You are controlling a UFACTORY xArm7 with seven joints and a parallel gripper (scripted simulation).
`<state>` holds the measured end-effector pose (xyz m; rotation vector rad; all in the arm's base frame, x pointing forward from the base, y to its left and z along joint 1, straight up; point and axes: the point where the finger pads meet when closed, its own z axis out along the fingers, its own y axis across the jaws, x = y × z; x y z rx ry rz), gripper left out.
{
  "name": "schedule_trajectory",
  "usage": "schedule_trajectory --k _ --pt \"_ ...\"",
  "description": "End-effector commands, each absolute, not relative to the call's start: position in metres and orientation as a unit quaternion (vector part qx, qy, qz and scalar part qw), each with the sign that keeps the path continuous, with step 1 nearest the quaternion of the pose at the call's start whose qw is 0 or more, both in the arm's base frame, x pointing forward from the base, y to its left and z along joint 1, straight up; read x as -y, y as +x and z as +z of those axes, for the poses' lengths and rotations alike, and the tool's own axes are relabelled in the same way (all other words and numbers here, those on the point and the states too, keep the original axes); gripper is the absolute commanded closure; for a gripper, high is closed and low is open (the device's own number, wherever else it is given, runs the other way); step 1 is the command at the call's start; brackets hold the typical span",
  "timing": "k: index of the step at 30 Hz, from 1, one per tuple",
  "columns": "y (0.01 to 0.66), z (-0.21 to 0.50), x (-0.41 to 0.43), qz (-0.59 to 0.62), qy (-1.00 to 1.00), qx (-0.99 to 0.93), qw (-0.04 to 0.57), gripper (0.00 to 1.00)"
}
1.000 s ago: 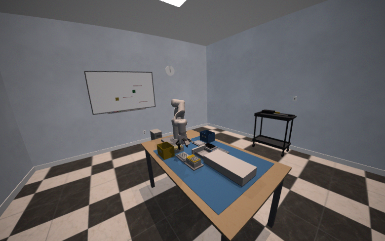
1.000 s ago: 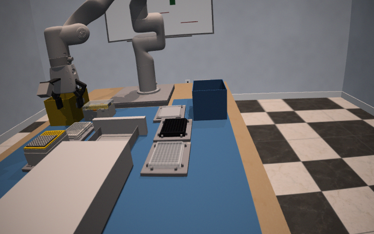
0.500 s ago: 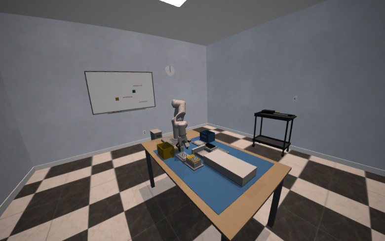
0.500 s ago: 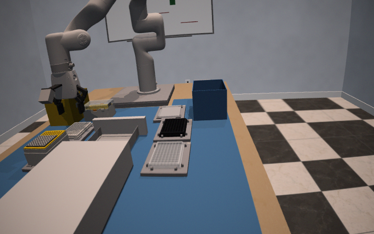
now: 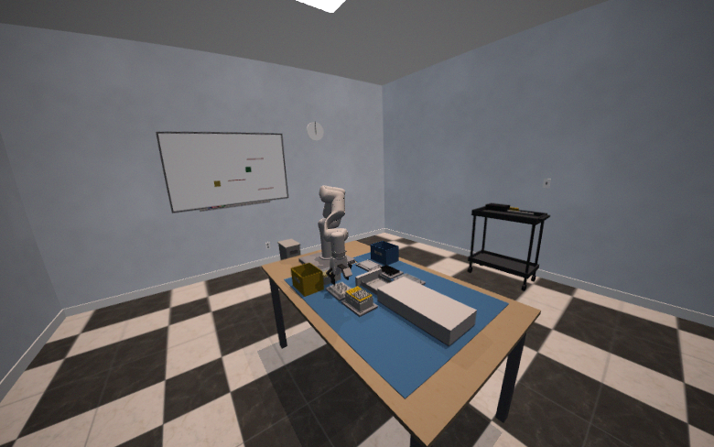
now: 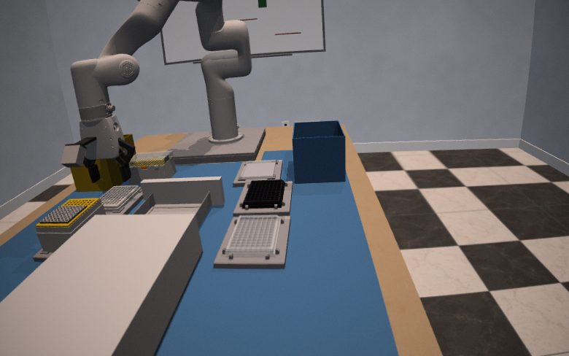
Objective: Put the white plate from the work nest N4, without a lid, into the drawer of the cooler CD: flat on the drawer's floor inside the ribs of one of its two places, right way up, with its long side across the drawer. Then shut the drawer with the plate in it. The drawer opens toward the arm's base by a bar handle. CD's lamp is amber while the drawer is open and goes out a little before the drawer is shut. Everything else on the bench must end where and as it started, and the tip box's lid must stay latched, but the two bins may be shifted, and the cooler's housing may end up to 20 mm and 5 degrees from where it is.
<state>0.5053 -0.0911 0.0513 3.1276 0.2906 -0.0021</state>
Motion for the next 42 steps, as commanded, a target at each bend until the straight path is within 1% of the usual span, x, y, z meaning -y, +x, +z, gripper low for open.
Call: schedule_trajectory --k 1,14,42 --pt "0.507 0.045 0.091 0.002 0.996 -0.092 0.001 0.00" --pt "0.507 0.028 0.091 0.002 0.996 -0.092 0.001 0.00" --pt "0.507 0.020 0.091 0.002 0.996 -0.092 0.001 0.00"
